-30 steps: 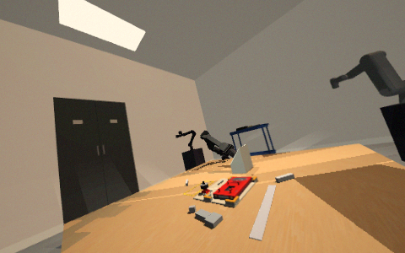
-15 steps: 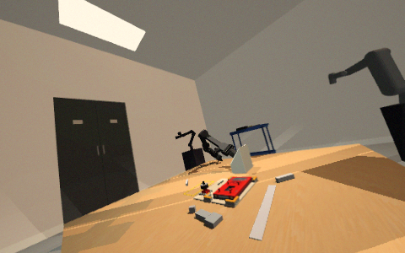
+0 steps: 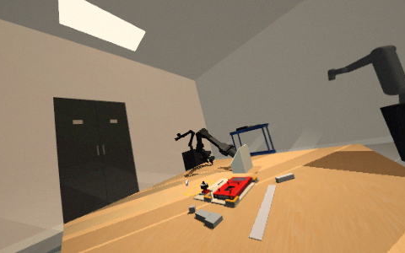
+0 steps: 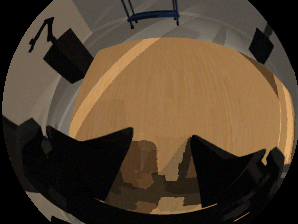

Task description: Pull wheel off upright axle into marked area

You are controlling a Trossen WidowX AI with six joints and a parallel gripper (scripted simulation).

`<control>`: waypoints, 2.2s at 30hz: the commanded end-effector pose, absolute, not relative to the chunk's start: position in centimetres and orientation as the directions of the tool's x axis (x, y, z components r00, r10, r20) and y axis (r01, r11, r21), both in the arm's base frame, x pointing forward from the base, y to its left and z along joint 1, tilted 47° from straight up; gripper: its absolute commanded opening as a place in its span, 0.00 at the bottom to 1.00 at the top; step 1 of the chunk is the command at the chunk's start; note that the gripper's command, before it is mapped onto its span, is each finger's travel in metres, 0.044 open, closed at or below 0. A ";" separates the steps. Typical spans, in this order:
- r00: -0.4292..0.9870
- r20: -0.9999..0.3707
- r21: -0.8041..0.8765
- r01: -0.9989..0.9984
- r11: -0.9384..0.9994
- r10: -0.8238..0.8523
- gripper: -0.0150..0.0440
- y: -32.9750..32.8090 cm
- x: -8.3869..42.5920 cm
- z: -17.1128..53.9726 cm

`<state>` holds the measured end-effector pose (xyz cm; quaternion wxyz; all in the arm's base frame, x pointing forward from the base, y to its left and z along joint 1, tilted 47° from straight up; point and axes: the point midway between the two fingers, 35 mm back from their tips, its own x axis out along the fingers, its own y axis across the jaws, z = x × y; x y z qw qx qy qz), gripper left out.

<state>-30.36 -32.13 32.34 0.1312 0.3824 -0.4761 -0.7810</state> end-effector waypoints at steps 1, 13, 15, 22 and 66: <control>-0.622 -0.418 0.845 0.000 -0.535 -0.662 0.76 -34.3 -27.0 34.4; -0.435 -0.305 0.780 0.396 -0.484 -0.847 0.76 -38.9 -16.3 38.2; -0.406 -0.293 0.773 0.433 -0.464 -0.866 0.76 -39.4 -14.8 38.6; -0.255 -0.248 0.769 0.534 -0.350 -0.934 0.76 -41.6 -7.0 39.7; 0.073 -0.818 -0.150 0.931 0.333 -0.571 0.76 -23.5 34.1 15.5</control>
